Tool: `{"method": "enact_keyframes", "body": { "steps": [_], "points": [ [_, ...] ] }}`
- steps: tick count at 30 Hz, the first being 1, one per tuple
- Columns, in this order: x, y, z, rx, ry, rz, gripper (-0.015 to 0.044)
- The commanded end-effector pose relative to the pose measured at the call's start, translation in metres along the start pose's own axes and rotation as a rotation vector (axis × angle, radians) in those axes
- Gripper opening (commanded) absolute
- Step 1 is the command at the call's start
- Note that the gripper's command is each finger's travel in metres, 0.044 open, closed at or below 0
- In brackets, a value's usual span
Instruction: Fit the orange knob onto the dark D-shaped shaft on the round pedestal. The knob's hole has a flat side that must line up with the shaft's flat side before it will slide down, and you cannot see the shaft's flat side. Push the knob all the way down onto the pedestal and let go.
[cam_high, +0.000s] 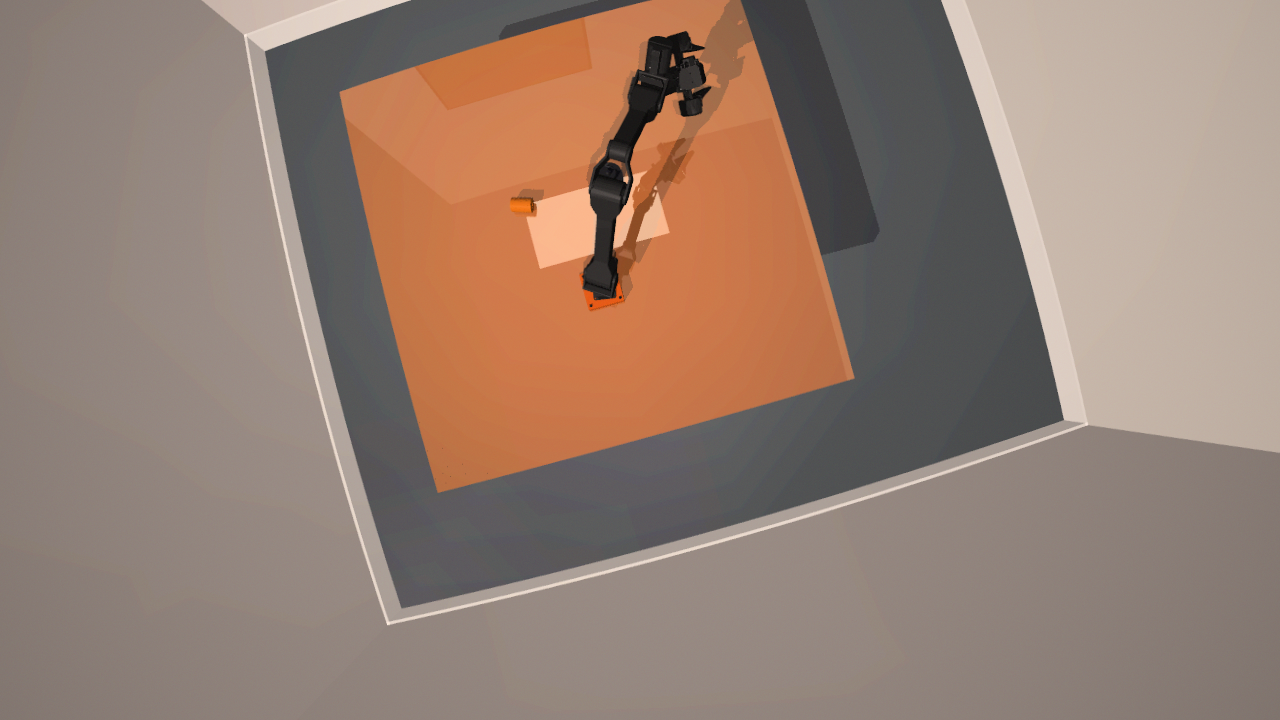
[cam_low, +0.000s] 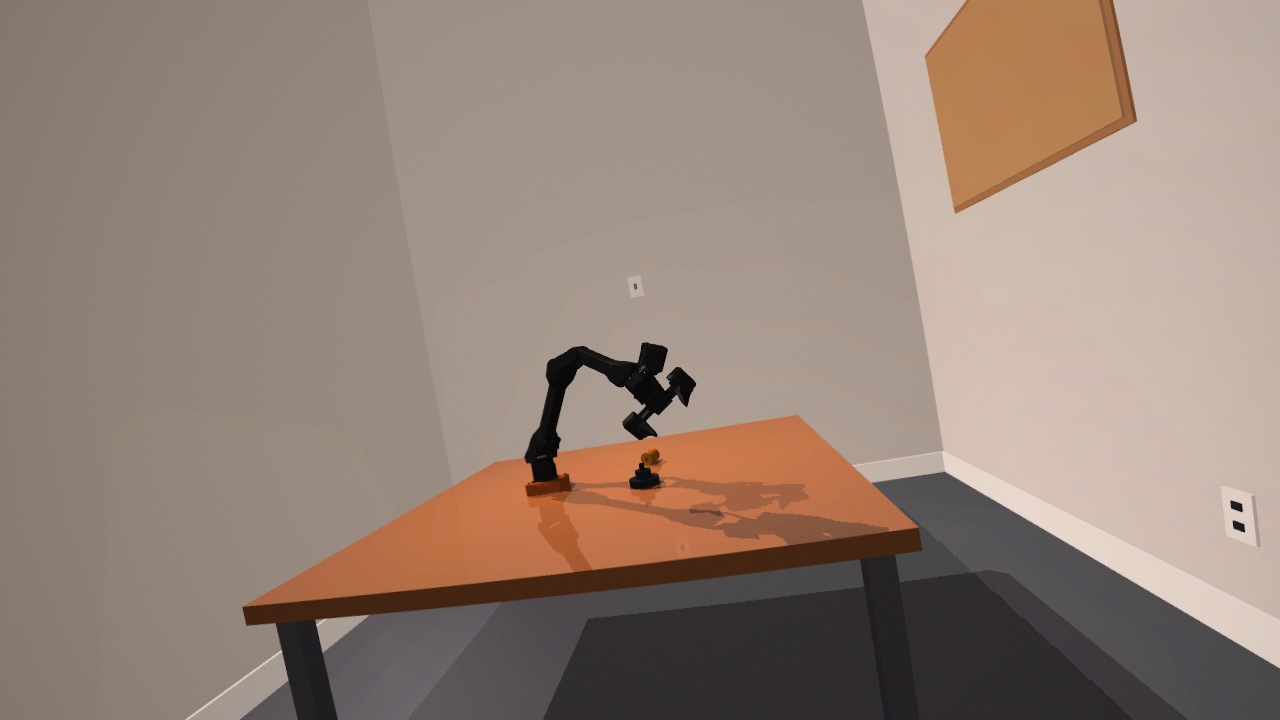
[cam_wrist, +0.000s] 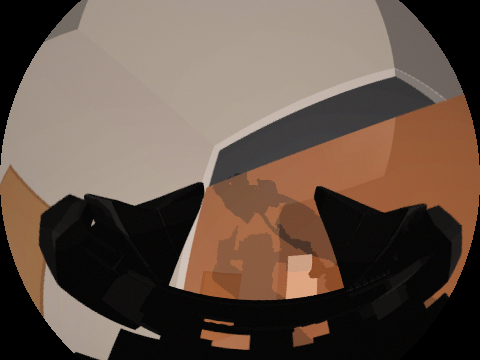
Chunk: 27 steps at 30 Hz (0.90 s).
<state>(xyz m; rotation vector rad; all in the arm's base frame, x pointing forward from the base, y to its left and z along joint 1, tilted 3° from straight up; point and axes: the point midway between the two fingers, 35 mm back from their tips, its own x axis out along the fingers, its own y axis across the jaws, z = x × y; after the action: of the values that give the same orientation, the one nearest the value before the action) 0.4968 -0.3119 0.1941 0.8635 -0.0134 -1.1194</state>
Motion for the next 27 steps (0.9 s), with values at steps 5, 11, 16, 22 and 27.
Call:
{"method": "enact_keyframes", "body": {
  "steps": [5, 11, 16, 22, 27],
  "points": [
    [-0.085, 0.027, -0.117, -0.528, 0.318, 0.111, 0.044],
    [-0.167, 0.024, -0.195, -0.967, 0.527, 0.261, 0.044],
    [-0.244, 0.004, -0.247, -1.341, 0.683, 0.429, 0.044],
    [-0.341, -0.038, -0.289, -1.825, 0.862, 0.709, 0.044],
    [-0.421, -0.087, -0.302, -2.228, 0.999, 1.02, 0.044]
  ]
}}
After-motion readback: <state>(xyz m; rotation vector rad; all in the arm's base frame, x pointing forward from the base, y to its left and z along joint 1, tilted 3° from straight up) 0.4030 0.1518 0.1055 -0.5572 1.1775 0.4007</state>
